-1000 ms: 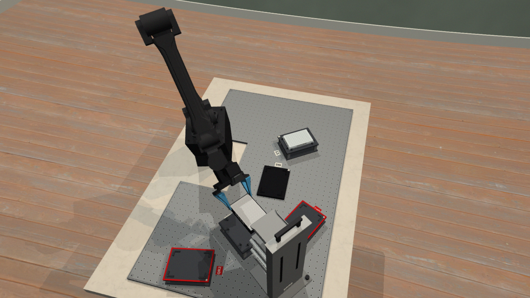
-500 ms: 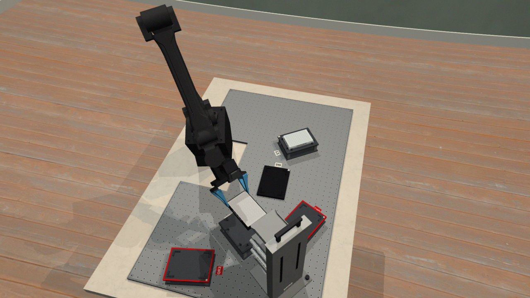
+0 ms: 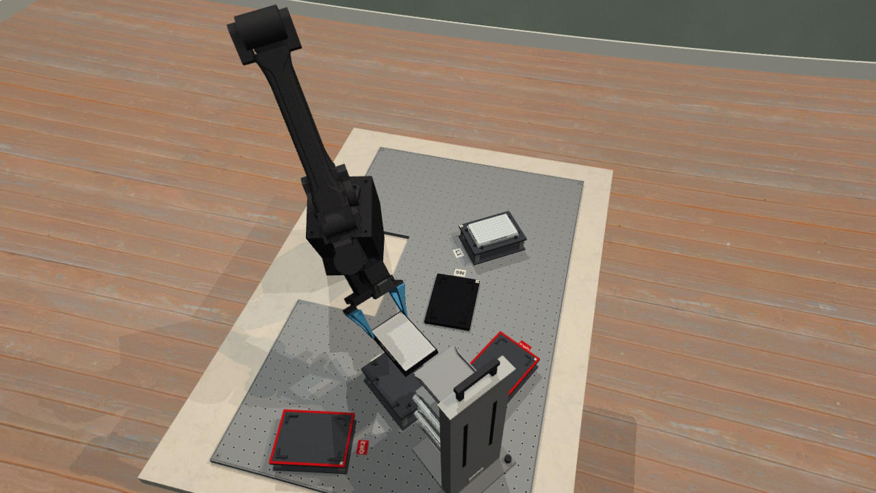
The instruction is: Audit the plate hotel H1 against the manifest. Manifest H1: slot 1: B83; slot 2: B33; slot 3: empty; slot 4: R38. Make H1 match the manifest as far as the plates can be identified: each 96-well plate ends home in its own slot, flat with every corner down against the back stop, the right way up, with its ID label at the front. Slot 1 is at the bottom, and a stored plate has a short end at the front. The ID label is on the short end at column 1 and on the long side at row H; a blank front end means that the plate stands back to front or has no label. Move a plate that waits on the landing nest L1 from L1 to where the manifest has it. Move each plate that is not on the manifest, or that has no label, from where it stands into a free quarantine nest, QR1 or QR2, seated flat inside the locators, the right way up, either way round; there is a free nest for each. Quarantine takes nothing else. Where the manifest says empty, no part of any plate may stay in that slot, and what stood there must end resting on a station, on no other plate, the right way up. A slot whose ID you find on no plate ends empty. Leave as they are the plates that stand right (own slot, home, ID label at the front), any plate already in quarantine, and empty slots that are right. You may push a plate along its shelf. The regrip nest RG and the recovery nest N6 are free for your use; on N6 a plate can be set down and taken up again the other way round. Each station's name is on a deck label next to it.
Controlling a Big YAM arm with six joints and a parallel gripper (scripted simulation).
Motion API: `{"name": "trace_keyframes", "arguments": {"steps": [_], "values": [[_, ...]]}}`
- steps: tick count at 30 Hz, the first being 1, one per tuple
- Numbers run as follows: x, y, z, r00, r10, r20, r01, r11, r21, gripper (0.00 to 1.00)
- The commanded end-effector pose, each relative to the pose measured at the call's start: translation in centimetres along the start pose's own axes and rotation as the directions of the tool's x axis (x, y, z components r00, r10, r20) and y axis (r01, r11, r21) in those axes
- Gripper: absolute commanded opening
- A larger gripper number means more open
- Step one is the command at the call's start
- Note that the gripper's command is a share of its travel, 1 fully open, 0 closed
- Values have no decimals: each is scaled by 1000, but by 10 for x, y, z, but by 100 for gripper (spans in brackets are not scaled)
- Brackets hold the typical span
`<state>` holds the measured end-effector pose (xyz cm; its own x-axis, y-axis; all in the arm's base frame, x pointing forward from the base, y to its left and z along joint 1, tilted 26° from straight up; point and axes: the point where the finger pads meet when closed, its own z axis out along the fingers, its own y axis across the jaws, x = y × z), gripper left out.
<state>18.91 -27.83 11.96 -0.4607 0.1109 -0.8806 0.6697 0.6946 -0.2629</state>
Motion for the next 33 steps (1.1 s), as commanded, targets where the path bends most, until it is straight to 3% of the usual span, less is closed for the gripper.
{"name": "trace_keyframes", "arguments": {"steps": [1,12,13,23,33], "values": [[-7,-7,-4,999,-18,40,17,1000,24,86],[8,-6,-7,1000,-16,27,15,1000,19,86],[-8,-13,-3,999,-21,49,20,999,27,86],[14,-5,-3,1000,-14,19,14,1000,14,86],[16,-6,0,1000,-14,20,14,1000,17,86]]}}
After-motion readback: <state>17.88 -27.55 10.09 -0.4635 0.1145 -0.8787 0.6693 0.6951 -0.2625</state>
